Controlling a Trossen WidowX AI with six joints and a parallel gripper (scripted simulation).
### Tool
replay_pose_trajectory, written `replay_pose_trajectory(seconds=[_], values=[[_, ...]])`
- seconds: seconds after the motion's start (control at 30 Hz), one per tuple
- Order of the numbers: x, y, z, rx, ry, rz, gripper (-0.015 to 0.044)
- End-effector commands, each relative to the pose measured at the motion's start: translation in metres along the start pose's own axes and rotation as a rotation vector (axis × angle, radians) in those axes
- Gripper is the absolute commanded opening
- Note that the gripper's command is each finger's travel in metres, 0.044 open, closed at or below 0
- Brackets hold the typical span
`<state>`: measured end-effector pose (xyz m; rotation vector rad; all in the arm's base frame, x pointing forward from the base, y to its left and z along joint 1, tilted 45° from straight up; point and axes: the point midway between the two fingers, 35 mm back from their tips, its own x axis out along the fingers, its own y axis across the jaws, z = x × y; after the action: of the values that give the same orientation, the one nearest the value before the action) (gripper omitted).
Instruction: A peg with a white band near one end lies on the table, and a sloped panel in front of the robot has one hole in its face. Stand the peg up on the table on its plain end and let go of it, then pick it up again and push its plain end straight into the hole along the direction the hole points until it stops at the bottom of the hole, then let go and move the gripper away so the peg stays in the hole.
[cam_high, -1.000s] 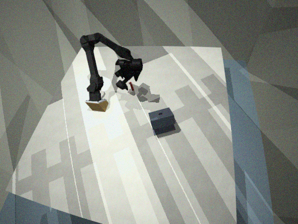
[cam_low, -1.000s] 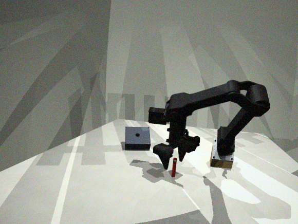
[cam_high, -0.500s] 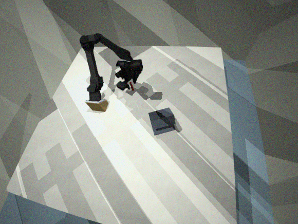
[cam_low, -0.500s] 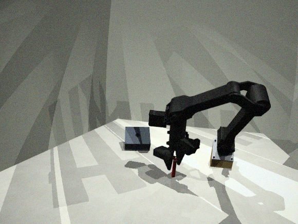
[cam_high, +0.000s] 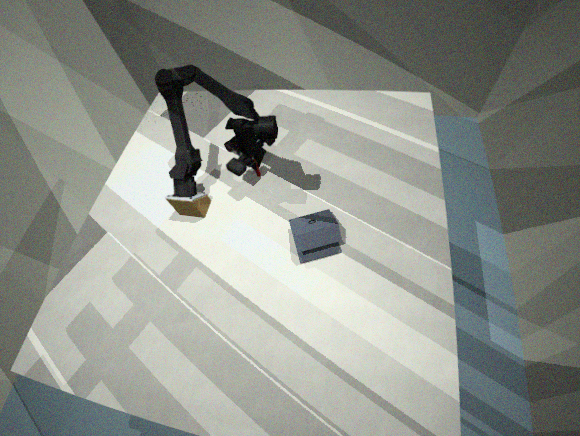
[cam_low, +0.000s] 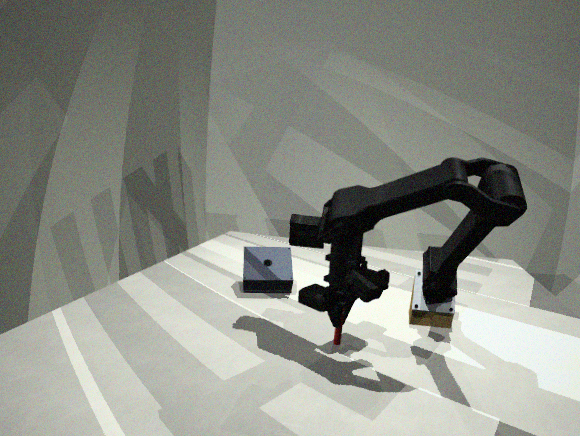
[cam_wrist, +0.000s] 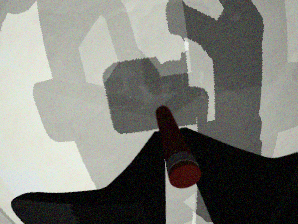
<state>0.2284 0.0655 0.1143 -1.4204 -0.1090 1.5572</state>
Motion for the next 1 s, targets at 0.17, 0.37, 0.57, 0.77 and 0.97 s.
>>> replay_pose_trajectory(seconds=[0.17,0.37,0.57,0.77,0.97], values=[[-0.015,0.0,-0.003,-0.002,0.002,0.005,0.0],[-0.036,0.001,-0.004,0.0,0.003,0.009,0.0],[-0.057,0.002,-0.005,0.003,0.001,0.007,0.0],[-0.075,0.003,-0.004,0.004,-0.003,0.002,0.0],[-0.08,0.003,-0.007,0.001,0.002,0.007,0.0]])
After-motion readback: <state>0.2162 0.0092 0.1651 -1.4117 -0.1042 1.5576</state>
